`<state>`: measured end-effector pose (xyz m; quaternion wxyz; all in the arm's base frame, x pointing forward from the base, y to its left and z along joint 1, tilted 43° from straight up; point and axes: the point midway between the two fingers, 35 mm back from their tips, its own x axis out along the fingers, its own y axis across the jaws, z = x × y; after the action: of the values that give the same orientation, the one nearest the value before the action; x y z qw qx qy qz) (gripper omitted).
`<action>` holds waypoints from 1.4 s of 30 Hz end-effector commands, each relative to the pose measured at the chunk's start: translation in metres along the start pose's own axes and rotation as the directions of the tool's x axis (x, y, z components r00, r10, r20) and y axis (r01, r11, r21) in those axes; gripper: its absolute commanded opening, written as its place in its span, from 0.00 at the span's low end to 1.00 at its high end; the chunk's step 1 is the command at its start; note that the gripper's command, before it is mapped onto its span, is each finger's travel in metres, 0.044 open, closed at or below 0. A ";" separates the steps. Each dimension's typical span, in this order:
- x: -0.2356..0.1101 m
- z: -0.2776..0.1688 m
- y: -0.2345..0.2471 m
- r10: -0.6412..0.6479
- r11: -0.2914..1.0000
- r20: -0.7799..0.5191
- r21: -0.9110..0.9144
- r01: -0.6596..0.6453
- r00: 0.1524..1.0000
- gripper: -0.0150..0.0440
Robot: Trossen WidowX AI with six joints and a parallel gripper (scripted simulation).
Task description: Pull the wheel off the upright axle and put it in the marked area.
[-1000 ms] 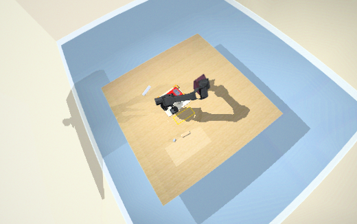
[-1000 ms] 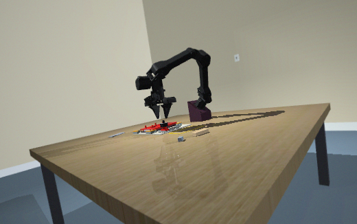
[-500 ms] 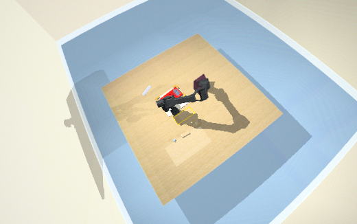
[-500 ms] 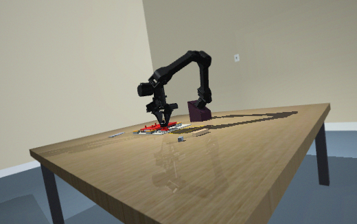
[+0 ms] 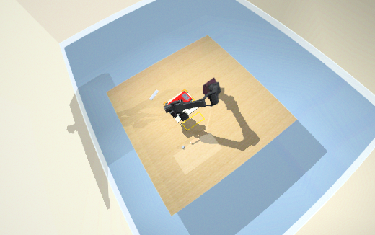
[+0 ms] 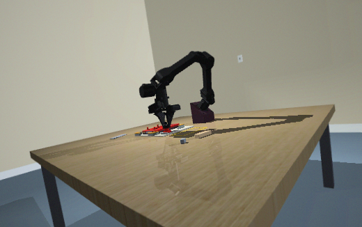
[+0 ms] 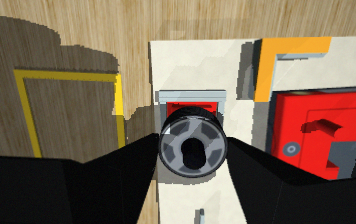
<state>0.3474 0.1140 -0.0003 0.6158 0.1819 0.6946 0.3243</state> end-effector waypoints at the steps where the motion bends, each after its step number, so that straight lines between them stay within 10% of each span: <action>1: -0.002 0.000 0.000 -0.001 1.000 0.001 -0.003 0.001 1.000 0.25; 42: -0.016 0.001 0.000 0.000 1.000 0.004 0.000 0.000 1.000 0.25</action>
<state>0.3487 0.1127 0.0040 0.6141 0.1758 0.6951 0.3300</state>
